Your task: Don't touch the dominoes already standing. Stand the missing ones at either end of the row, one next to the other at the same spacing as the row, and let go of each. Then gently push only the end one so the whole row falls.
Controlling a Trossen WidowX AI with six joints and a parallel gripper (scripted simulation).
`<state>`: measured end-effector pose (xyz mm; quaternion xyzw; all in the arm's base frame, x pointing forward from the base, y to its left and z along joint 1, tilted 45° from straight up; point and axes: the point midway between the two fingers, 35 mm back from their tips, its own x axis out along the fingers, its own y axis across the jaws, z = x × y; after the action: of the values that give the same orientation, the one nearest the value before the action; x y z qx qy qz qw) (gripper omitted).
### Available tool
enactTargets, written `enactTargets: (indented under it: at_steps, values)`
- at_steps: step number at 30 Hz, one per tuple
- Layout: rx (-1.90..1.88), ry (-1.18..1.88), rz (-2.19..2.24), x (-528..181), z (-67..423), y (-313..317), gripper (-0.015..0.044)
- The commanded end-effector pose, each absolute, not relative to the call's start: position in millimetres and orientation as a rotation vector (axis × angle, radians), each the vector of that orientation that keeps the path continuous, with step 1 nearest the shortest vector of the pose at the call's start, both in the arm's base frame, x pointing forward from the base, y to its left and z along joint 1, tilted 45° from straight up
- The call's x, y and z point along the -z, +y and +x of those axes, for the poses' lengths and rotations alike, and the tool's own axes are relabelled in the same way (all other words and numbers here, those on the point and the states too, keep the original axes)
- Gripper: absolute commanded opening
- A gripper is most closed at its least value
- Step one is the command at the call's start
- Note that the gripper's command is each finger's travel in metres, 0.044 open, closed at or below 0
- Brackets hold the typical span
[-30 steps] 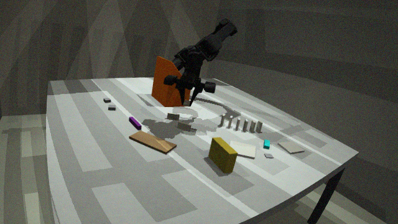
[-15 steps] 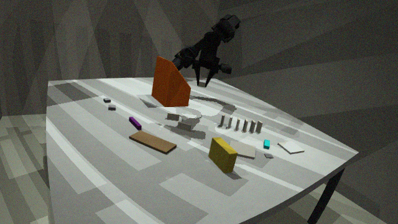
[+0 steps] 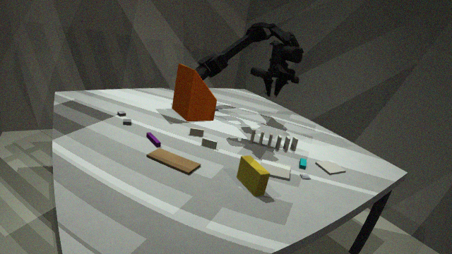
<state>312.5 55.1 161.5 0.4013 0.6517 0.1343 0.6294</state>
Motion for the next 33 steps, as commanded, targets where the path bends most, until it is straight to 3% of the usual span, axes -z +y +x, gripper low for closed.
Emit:
enactTargets:
  at_steps: [1, 16, 33]
  values:
    - [-0.298, 1.513, 0.94, -159, 308, 57, 0.0107]
    - [-0.062, 1.409, 0.615, -109, 312, 71, 0.0107]
    - [0.194, 1.047, 0.429, -87, 327, 82, 0.0107]
